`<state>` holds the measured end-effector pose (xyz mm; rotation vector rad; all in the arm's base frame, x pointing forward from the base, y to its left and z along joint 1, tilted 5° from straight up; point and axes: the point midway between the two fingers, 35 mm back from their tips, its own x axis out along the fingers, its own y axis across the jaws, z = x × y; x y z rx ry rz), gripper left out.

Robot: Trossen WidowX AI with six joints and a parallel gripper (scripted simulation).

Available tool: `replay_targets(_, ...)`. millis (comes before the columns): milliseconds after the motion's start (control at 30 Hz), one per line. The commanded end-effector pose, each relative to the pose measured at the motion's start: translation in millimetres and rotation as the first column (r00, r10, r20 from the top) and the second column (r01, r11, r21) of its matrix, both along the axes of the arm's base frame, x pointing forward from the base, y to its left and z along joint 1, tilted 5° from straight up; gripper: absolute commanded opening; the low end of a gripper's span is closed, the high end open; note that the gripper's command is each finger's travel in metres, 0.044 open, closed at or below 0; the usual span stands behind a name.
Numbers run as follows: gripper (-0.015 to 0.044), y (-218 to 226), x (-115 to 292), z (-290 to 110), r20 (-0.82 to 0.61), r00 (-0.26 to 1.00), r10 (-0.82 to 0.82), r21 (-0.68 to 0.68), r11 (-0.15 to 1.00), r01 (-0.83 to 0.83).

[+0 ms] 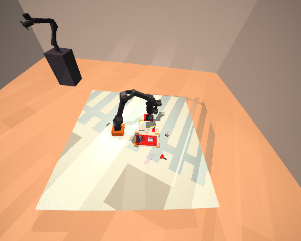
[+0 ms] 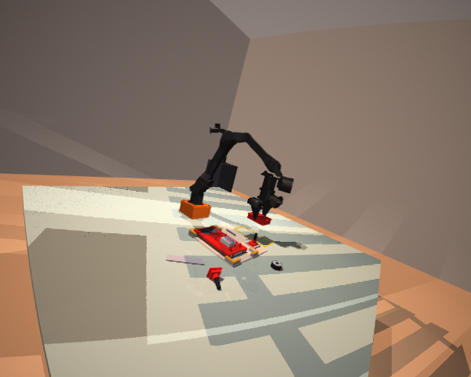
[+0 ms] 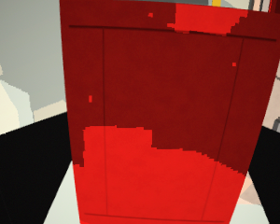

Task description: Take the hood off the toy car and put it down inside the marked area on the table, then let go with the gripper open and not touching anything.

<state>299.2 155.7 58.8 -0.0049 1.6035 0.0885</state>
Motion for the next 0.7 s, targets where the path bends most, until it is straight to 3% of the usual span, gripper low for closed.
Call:
replay_targets(0, 0.0000, 0.7, -0.6, -5.7, -0.005, 1.000, -0.005, 0.001, 1.000, 0.005)
replay_targets(667, 0.0000, 1.8, -1.2, -24.6, -0.005, 1.000, -0.005, 0.001, 1.000, 0.005)
